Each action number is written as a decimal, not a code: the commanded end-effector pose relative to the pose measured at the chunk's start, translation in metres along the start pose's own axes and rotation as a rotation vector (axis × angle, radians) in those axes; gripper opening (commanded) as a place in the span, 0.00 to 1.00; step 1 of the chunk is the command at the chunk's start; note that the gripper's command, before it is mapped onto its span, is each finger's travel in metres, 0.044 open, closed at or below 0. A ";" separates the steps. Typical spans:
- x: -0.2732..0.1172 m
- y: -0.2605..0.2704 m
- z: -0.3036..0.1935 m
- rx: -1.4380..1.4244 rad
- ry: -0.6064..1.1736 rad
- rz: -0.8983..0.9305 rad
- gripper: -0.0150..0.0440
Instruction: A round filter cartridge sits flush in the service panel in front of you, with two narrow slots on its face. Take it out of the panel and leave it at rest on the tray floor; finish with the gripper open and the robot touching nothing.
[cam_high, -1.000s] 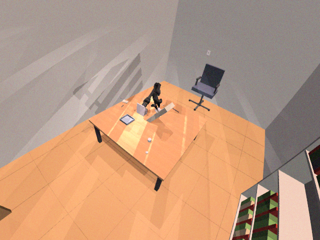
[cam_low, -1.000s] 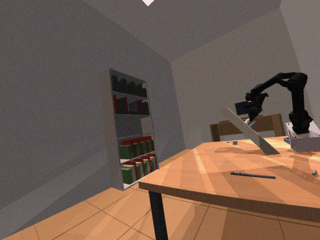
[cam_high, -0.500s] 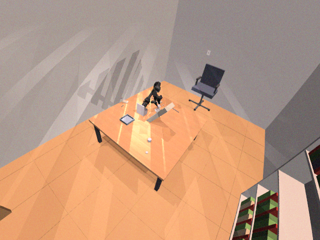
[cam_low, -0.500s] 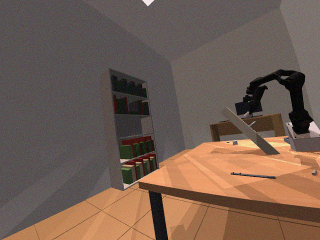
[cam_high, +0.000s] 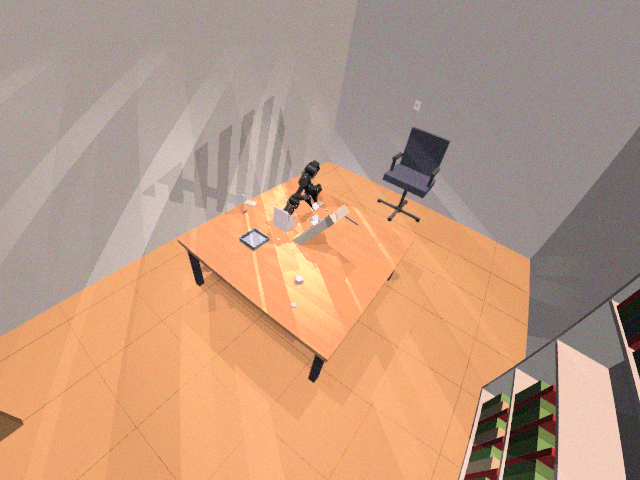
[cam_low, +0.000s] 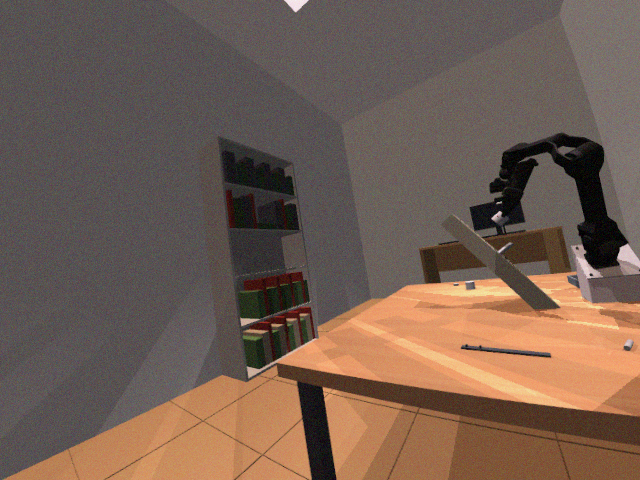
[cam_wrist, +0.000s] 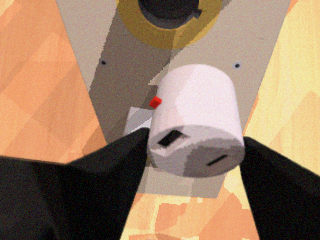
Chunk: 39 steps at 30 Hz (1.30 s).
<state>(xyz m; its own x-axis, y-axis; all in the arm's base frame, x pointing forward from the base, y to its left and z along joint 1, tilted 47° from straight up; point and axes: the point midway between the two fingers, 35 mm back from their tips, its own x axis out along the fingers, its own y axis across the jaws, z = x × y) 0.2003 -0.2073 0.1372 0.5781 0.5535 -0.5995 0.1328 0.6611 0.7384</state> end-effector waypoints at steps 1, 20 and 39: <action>0.001 -0.022 0.001 -0.013 0.004 0.000 0.25; 0.008 -0.103 -0.024 0.179 0.051 -0.124 0.25; -0.005 -0.215 -0.110 0.863 0.007 -0.542 0.25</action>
<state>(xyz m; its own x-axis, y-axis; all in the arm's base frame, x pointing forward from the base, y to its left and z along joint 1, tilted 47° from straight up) 0.0980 -0.2920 -0.0350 0.3132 0.3262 -0.8919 0.8439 0.3351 0.4189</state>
